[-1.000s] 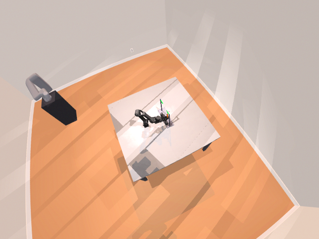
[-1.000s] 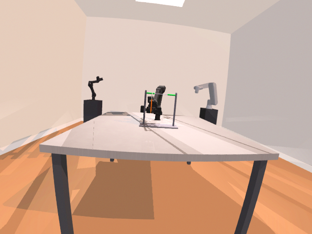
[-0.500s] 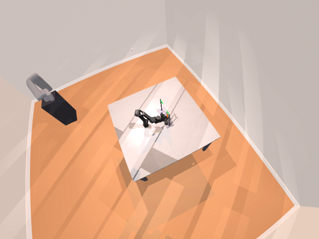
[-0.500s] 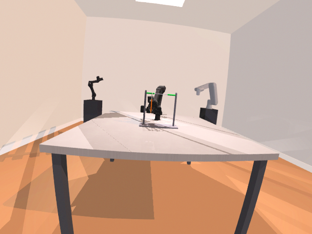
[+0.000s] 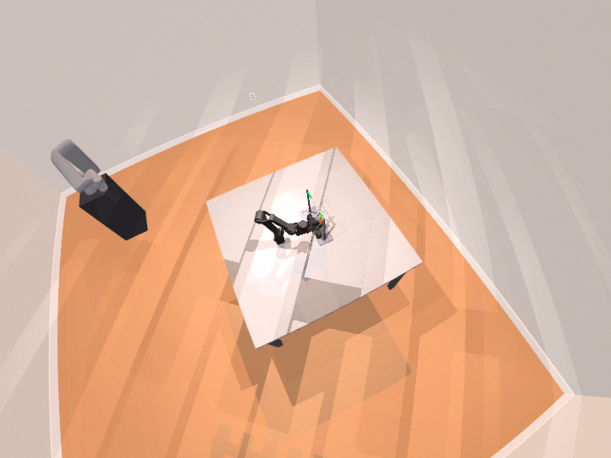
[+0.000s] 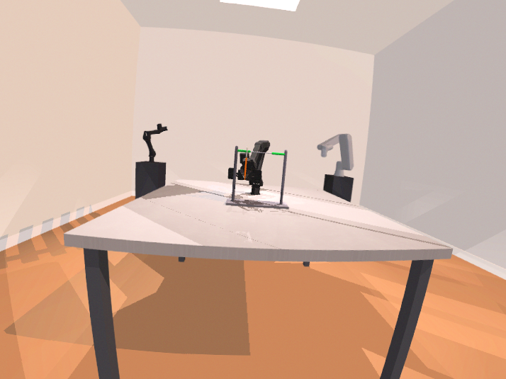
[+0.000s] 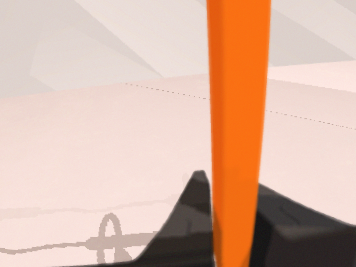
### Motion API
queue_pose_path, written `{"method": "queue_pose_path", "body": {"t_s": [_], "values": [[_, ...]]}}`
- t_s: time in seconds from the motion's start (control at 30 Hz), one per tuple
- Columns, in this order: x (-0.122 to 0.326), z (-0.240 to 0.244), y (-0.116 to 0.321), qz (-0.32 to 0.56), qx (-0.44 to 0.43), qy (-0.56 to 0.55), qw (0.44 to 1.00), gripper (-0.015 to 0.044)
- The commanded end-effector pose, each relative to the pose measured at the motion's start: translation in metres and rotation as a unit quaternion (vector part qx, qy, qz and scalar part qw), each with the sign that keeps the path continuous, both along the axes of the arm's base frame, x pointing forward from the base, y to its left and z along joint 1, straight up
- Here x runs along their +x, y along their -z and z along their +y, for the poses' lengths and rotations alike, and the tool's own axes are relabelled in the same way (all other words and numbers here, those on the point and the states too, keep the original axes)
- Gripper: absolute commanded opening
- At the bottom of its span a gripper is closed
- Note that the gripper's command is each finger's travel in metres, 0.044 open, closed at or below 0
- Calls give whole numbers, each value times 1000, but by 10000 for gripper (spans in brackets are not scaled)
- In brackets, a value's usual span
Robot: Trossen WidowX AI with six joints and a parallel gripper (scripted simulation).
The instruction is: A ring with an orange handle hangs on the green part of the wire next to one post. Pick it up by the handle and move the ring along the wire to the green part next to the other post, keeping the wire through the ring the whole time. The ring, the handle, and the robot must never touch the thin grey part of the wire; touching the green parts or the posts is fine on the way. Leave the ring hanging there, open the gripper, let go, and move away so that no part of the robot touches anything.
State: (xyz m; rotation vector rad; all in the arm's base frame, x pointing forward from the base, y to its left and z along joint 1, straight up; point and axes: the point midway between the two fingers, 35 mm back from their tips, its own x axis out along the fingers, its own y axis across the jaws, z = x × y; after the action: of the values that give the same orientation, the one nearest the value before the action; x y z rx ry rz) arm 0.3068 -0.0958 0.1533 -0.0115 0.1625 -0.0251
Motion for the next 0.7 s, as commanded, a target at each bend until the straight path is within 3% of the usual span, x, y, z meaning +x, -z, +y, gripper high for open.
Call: {"method": "queue_pose_path", "body": {"t_s": [0.0, 0.67], "values": [[0, -1, -2, -1, 1, 2, 1000, -150], [1, 7, -2, 0, 2, 2, 1000, -150]]}}
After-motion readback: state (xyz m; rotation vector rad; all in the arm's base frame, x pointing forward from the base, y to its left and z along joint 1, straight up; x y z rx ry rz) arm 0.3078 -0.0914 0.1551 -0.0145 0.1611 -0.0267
